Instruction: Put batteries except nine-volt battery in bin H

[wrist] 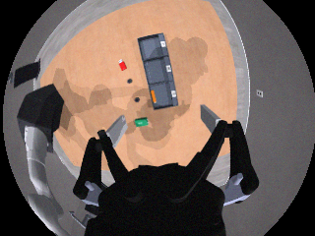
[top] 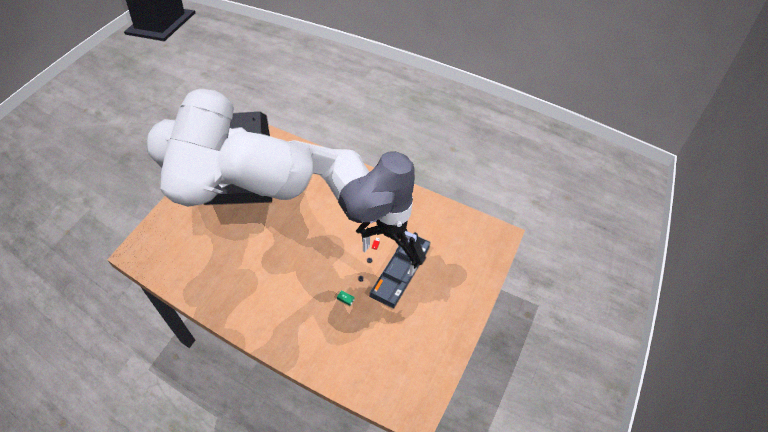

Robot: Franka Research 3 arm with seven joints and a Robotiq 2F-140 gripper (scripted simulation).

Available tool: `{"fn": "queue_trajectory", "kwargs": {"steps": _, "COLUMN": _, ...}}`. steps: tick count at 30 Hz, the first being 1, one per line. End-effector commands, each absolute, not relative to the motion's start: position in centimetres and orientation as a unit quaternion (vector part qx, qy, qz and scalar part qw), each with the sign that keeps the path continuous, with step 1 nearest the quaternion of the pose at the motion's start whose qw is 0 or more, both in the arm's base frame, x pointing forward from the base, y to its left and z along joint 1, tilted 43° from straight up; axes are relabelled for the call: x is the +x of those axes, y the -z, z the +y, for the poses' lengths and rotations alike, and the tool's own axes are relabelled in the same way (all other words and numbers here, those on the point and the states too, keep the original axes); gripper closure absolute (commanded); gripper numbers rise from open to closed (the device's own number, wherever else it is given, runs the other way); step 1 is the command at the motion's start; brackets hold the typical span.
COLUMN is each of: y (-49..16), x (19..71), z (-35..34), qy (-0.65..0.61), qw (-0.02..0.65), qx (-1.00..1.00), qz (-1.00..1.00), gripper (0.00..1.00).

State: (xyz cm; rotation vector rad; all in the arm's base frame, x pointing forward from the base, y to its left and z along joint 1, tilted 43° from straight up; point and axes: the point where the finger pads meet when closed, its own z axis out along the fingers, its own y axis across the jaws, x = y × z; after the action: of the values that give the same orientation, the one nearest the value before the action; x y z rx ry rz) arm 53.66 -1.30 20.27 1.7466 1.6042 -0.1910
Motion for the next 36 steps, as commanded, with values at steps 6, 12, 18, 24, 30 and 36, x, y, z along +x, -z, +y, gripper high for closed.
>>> {"fn": "queue_trajectory", "kwargs": {"steps": 6, "y": -21.64, "x": 52.65, "z": 0.16, "qy": 0.082, "qw": 0.361, "qx": 0.669, "qz": 0.644, "gripper": 0.0}}
{"fn": "queue_trajectory", "kwargs": {"steps": 12, "y": -21.64, "x": 52.65, "z": 0.16, "qy": 0.082, "qw": 0.361, "qx": 0.669, "qz": 0.644, "gripper": 0.0}}
{"fn": "queue_trajectory", "kwargs": {"steps": 18, "y": -21.64, "x": 52.65, "z": 0.16, "qy": 0.082, "qw": 0.361, "qx": 0.669, "qz": 0.644, "gripper": 0.0}}
{"fn": "queue_trajectory", "kwargs": {"steps": 24, "y": -21.64, "x": 52.65, "z": 0.16, "qy": 0.082, "qw": 0.361, "qx": 0.669, "qz": 0.644, "gripper": 0.0}}
{"fn": "queue_trajectory", "kwargs": {"steps": 30, "y": -21.64, "x": 52.65, "z": 0.16, "qy": 0.082, "qw": 0.361, "qx": 0.669, "qz": 0.644, "gripper": 0.0}}
{"fn": "queue_trajectory", "kwargs": {"steps": 36, "y": -21.64, "x": 52.65, "z": 0.16, "qy": 0.082, "qw": 0.361, "qx": 0.669, "qz": 0.644, "gripper": 0.0}}
